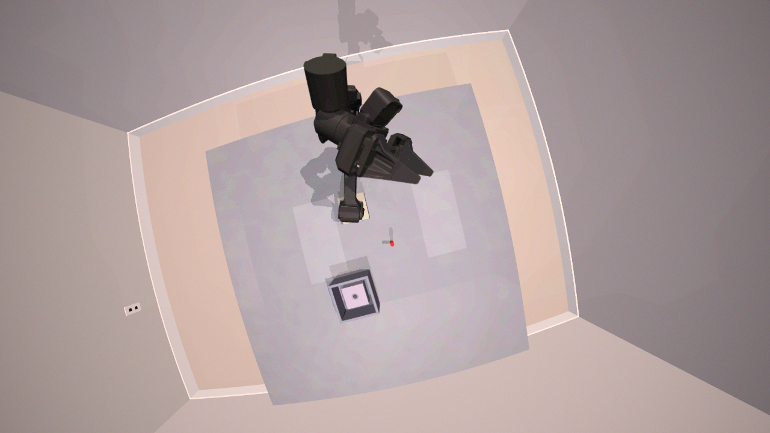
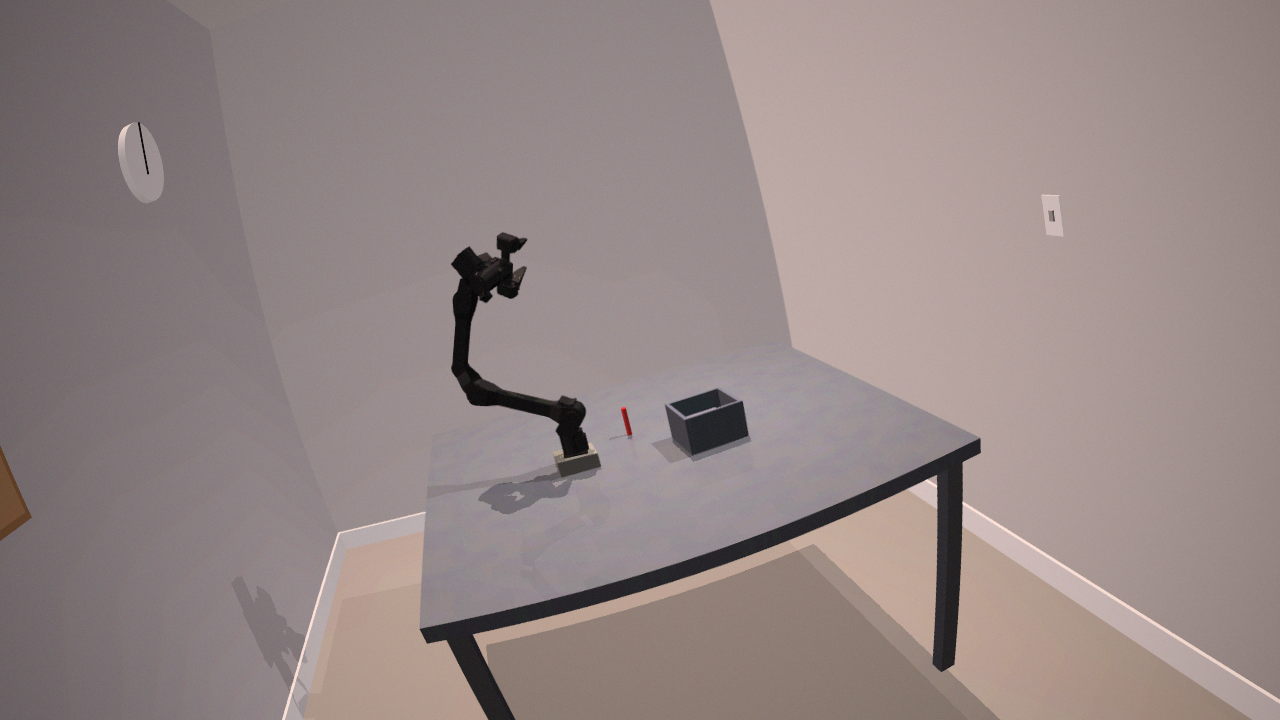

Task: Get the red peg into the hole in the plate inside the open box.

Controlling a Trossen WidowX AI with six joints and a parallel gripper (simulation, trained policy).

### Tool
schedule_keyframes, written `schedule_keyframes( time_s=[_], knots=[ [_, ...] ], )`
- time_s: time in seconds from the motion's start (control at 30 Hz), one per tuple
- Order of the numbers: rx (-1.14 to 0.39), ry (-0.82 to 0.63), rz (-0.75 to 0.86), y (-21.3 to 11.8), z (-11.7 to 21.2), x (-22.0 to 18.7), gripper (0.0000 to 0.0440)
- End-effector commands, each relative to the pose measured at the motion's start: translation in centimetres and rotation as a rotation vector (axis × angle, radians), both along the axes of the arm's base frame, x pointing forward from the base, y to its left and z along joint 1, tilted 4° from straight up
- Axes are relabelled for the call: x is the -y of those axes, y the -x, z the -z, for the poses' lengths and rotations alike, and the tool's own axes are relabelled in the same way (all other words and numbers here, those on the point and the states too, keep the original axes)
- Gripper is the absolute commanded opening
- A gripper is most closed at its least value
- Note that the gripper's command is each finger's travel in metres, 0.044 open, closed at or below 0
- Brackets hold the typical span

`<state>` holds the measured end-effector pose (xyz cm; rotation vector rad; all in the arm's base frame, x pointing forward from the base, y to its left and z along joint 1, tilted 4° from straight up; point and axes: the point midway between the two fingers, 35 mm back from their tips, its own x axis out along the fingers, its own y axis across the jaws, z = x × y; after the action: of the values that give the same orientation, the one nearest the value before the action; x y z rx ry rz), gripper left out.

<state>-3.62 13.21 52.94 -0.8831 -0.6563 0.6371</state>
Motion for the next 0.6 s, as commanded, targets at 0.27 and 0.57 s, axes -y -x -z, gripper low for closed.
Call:
schedule_keyframes(
  time_s=[0.27,0.57],
  knots=[
    [-0.359,-0.223,0.035,-6.6,2.3,2.4,0.0440],
    [-0.626,-0.376,0.071,-11.0,5.1,3.6,0.0440]
  ],
)
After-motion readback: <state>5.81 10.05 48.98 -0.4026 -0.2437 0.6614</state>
